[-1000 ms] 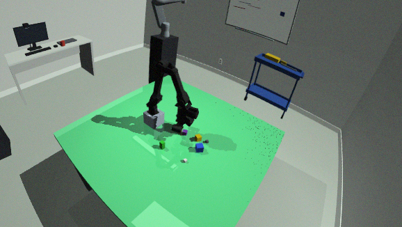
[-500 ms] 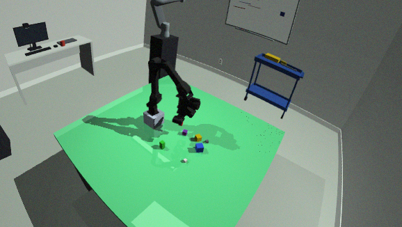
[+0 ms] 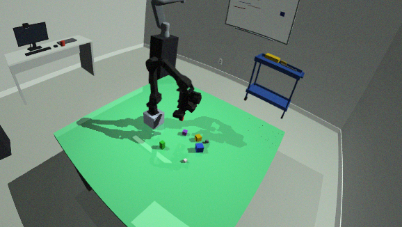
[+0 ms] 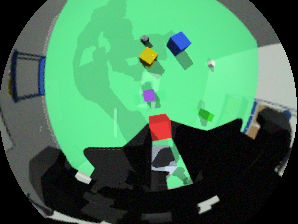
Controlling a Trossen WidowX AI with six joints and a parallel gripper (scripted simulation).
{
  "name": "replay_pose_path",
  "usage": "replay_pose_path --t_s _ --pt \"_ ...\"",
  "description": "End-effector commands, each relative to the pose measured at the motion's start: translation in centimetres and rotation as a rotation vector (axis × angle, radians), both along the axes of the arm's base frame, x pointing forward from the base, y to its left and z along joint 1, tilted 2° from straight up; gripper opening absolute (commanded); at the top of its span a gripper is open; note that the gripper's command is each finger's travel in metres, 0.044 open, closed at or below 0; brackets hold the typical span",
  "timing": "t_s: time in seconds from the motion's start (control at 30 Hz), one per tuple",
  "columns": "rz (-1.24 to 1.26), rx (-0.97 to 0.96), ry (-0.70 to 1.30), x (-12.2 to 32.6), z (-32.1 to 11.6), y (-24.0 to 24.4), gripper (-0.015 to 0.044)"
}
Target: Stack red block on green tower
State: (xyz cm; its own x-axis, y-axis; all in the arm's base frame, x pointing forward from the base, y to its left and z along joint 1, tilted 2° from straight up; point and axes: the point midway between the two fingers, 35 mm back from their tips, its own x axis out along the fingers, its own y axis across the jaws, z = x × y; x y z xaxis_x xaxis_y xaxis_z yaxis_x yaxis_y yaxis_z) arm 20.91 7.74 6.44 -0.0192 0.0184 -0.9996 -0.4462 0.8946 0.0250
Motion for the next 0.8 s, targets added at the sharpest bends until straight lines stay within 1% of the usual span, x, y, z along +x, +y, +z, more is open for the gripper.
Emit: replay_pose_path --t_s 0.0,0.77 --pt "0.003 0.001 0.001 0.2 0.2 -0.2 0.0" --pt "-0.016 -0.002 -0.003 3.2 0.0 -8.9 0.0"
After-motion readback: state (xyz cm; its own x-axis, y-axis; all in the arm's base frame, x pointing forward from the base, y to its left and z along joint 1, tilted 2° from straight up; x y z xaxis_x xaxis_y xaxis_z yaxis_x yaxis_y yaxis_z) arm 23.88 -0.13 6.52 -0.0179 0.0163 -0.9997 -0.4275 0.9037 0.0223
